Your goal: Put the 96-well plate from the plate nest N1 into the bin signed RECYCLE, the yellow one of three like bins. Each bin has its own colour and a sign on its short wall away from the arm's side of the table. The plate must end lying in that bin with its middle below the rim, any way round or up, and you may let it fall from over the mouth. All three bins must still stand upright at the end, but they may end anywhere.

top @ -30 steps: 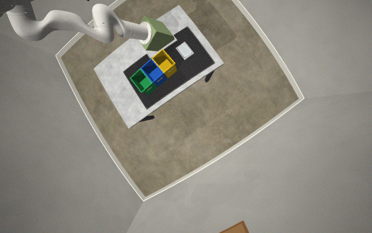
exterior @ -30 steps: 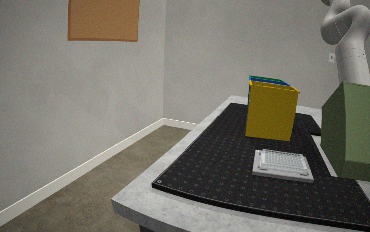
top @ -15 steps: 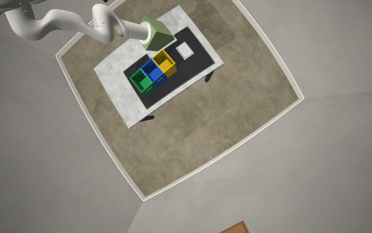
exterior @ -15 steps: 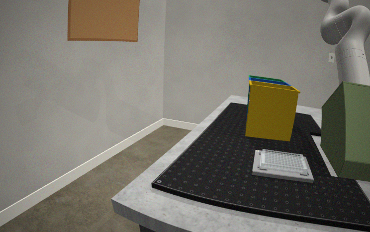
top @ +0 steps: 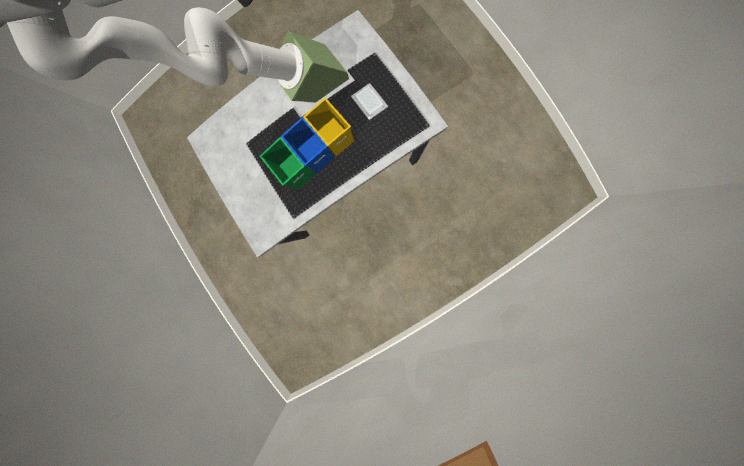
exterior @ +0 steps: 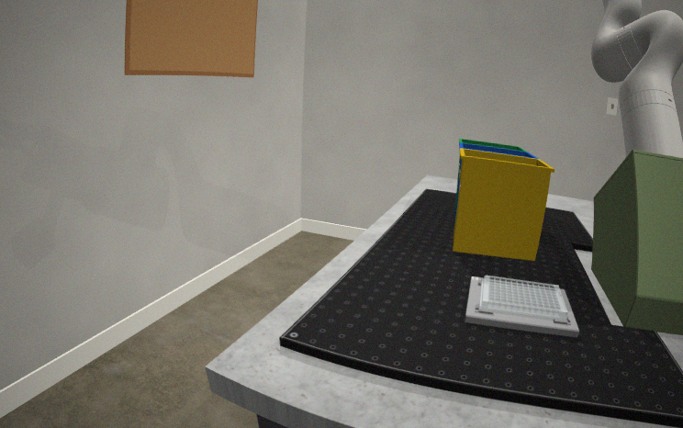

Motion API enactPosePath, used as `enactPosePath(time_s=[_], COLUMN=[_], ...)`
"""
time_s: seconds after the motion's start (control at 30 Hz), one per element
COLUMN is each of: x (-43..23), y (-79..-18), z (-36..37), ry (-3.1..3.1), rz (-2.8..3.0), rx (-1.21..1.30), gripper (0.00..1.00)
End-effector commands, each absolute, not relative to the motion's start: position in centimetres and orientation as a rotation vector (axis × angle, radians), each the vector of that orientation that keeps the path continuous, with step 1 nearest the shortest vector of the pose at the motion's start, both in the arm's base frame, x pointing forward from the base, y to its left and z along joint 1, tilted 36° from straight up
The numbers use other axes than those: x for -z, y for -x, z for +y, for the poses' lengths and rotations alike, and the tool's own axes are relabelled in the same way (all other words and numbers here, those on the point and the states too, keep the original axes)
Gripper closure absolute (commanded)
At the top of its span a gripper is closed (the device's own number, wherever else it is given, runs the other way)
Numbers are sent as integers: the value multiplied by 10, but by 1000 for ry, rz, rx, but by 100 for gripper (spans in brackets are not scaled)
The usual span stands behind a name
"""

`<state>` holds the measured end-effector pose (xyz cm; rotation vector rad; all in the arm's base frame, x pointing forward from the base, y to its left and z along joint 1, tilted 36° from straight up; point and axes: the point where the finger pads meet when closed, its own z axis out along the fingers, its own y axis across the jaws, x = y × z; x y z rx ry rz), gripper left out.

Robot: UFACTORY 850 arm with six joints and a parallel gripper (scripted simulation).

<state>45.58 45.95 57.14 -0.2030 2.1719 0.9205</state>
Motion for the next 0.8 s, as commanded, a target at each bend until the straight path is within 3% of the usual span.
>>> enactPosePath(time_s=[0.0,0.77], x=[-553,-468], y=[-456,-447], z=[467,488], ry=[282,724], rz=[2214,2258], rx=[-877,-680], gripper=[0,0])
